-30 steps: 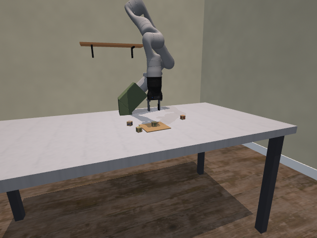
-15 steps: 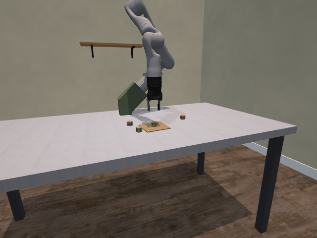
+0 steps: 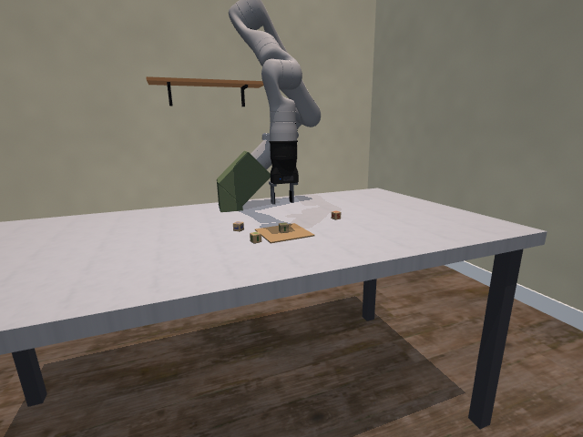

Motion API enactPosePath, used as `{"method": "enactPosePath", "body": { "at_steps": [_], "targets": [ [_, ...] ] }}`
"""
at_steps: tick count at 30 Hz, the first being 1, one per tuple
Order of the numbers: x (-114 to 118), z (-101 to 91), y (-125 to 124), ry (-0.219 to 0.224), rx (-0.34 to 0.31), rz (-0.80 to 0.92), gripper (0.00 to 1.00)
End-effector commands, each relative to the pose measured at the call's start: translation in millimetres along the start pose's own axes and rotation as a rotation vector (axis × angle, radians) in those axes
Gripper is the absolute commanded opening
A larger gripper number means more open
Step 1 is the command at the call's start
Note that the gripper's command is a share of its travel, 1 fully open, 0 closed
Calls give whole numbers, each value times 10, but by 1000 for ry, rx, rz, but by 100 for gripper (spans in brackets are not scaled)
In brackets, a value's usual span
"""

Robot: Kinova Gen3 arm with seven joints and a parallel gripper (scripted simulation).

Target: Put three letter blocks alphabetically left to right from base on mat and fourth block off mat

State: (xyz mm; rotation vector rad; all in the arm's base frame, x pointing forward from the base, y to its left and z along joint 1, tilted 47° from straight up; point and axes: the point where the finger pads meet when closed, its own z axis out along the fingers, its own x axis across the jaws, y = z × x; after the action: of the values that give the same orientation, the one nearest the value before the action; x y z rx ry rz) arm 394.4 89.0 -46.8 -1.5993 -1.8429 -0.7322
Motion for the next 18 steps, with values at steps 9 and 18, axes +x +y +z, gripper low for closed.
{"method": "enactPosePath", "body": {
  "at_steps": [9,18],
  "targets": [
    [-52,5,14,4,0,-106,100],
    [-159,20,43,9,3,-329,100]
  ]
}}
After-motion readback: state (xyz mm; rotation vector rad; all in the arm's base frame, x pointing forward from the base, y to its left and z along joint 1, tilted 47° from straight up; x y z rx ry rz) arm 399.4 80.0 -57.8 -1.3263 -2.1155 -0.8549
